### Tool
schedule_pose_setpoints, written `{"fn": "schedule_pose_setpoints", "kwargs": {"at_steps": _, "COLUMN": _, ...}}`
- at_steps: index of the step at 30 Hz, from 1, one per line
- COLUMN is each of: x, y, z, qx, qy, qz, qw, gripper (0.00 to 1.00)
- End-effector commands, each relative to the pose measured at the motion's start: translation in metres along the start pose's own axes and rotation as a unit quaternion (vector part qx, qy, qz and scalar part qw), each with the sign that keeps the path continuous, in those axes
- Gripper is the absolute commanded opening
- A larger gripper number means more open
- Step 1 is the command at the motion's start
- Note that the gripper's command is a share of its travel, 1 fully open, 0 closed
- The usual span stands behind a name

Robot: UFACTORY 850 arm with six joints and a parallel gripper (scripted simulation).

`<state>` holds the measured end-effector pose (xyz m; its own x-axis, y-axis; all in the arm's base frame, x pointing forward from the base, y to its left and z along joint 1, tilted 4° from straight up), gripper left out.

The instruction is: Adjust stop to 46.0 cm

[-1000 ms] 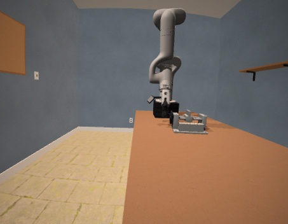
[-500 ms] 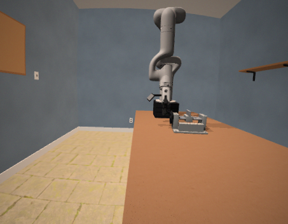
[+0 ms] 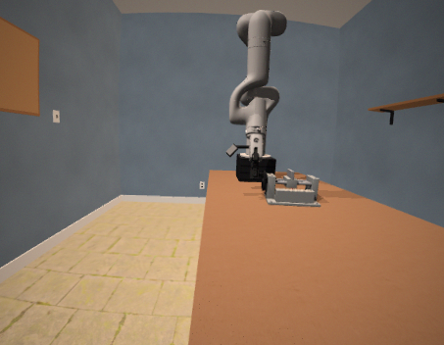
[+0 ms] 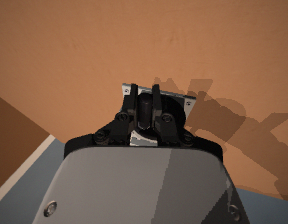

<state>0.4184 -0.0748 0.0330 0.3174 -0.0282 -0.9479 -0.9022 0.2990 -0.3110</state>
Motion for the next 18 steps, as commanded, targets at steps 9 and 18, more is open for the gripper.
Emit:
{"fn": "schedule_pose_setpoints", "kwargs": {"at_steps": 9, "x": 0.011, "y": -0.008, "z": 0.002, "qx": 0.000, "qy": 0.000, "qz": 0.000, "qw": 1.000, "gripper": 0.06}}
{"fn": "schedule_pose_setpoints", "kwargs": {"at_steps": 18, "x": 0.017, "y": -0.010, "z": 0.002, "qx": 0.000, "qy": 0.000, "qz": 0.000, "qw": 1.000, "gripper": 0.06}}
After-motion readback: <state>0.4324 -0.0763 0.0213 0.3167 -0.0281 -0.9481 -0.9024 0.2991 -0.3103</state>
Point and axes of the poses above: the point where the finger pads meet when closed, its own x axis out along the fingers, its own y axis across the jaws, z = x × y, the point moved 5 cm from there along -x, back along the fingers, and after that the axes turned 11 degrees about x, right-handed, at the moved point
